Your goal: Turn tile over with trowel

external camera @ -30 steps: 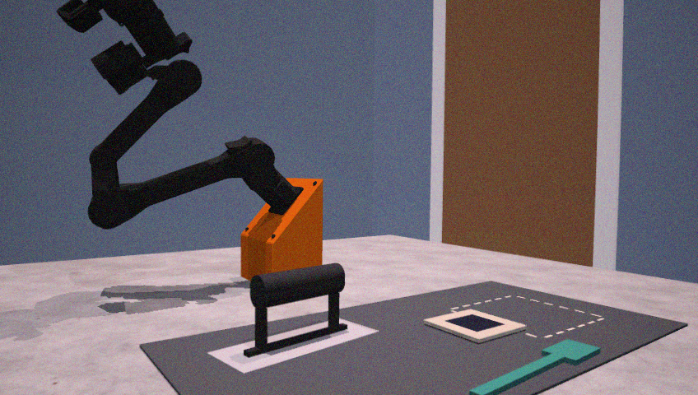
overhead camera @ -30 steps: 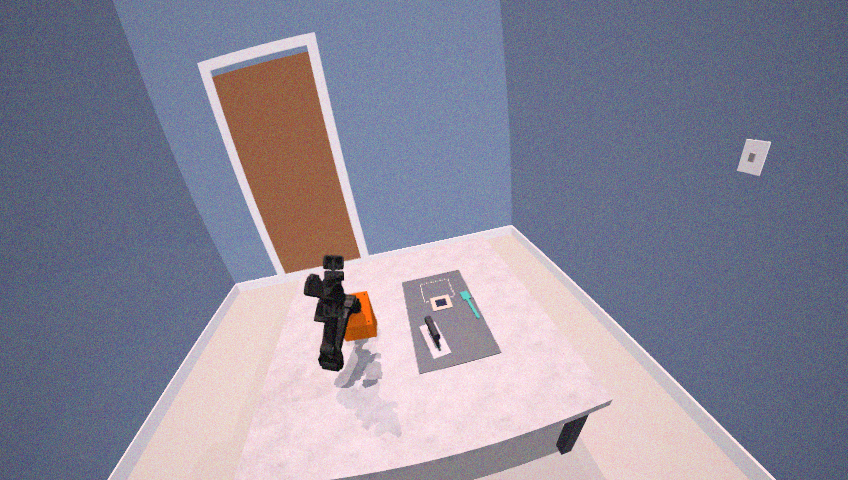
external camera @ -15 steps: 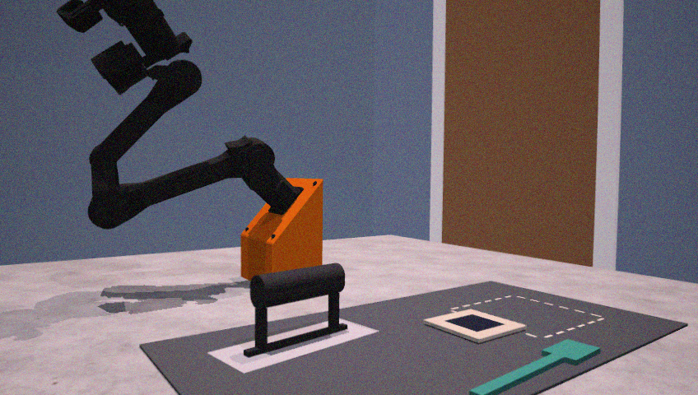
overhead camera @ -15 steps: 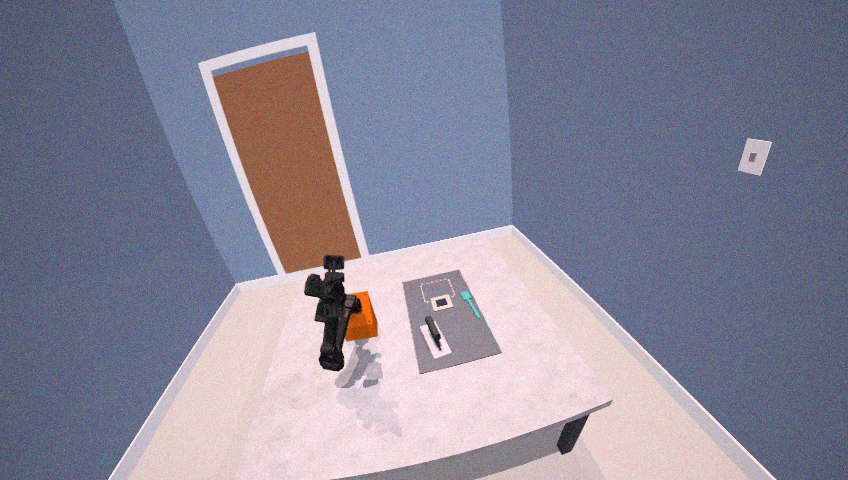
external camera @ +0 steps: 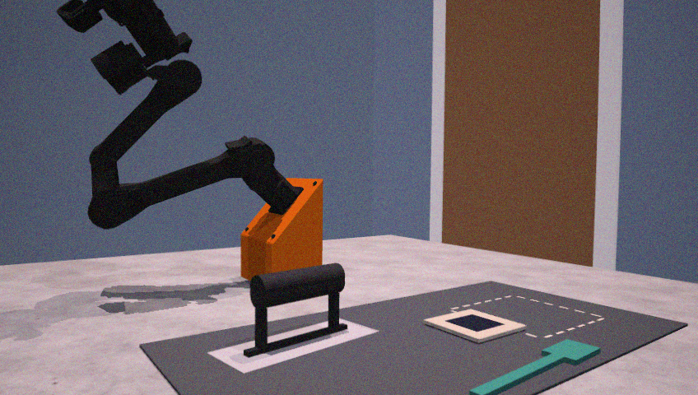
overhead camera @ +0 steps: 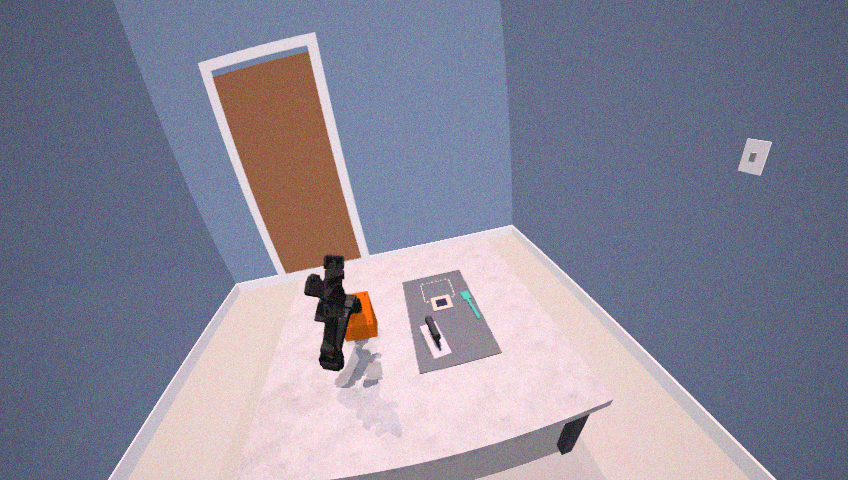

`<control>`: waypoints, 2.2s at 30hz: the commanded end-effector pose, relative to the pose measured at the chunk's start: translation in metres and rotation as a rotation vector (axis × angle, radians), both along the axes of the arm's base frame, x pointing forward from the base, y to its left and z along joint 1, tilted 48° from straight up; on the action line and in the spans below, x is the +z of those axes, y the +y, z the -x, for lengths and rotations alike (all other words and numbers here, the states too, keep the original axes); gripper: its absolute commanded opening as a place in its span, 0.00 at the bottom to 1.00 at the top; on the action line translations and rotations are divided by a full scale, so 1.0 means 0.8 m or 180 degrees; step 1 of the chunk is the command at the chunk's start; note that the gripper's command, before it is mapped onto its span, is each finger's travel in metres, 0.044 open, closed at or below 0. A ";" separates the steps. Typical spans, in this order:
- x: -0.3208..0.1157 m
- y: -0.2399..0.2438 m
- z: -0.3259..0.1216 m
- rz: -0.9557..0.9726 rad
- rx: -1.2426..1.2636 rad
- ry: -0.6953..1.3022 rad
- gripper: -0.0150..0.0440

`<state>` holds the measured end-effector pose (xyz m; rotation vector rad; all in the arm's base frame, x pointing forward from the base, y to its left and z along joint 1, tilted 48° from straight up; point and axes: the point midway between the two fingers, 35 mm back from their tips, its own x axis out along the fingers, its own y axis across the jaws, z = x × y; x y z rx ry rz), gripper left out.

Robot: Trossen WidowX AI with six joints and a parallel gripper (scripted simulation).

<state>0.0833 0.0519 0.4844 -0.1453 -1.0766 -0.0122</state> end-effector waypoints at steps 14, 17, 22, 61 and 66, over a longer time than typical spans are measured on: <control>0.000 0.000 0.000 0.0000 0.0000 0.0000 0.25; 0.000 0.000 0.000 0.0000 0.0000 0.0000 0.25; 0.000 0.000 0.000 0.0000 0.0000 0.0000 0.25; -0.095 0.088 -0.137 0.0632 0.0130 0.1047 0.76; -0.118 0.086 -0.165 0.0632 0.0123 0.1312 0.76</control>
